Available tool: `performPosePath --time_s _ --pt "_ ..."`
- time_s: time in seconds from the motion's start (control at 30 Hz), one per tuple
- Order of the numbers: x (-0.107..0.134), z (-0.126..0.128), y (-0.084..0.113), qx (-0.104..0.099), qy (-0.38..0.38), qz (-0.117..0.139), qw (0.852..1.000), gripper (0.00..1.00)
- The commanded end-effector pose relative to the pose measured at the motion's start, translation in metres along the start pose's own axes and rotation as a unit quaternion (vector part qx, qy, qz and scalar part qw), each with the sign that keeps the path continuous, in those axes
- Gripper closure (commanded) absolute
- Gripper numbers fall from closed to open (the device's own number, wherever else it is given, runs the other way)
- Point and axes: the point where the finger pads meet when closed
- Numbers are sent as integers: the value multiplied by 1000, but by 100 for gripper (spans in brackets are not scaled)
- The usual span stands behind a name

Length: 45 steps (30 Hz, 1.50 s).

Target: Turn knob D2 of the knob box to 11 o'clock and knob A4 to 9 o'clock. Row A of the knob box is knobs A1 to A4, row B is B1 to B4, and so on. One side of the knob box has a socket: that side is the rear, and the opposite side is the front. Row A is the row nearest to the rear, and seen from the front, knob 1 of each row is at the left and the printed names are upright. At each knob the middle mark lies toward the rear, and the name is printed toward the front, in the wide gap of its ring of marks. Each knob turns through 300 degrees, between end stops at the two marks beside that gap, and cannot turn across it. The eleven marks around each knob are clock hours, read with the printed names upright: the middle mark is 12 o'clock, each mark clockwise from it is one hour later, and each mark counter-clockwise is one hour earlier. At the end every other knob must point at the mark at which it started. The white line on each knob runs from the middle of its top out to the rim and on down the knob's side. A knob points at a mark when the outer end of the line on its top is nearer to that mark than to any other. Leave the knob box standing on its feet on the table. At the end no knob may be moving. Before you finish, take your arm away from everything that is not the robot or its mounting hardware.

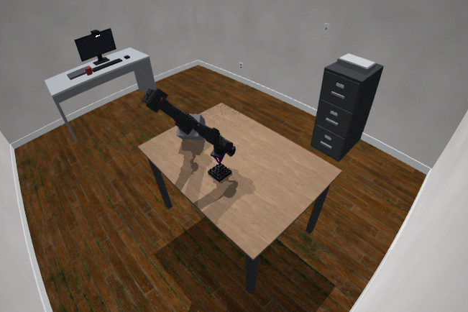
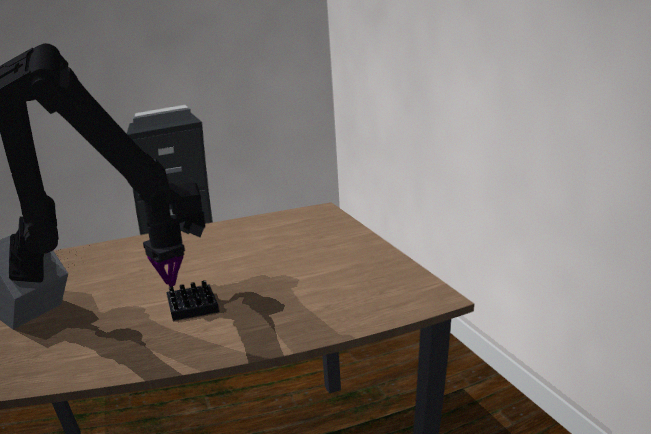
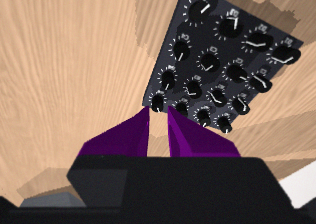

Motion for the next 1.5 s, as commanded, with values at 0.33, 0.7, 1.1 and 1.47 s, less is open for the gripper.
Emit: performPosePath --time_s 0.33,0.7,1.1,1.47 --pt "-4 0 0 -1 3 -6 1000 82" --pt "-4 0 0 -1 3 -6 1000 82" --pt "0 -3 4 1 -4 -13 1000 82" --pt "-4 -4 4 1 -5 -15 1000 82"
Point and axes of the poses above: the point where the finger pads meet when closed, its own y axis back along the fingers, its own z axis across the jaws, x = y × z, and after that the axes turned 6 degrees about -y, right-handed
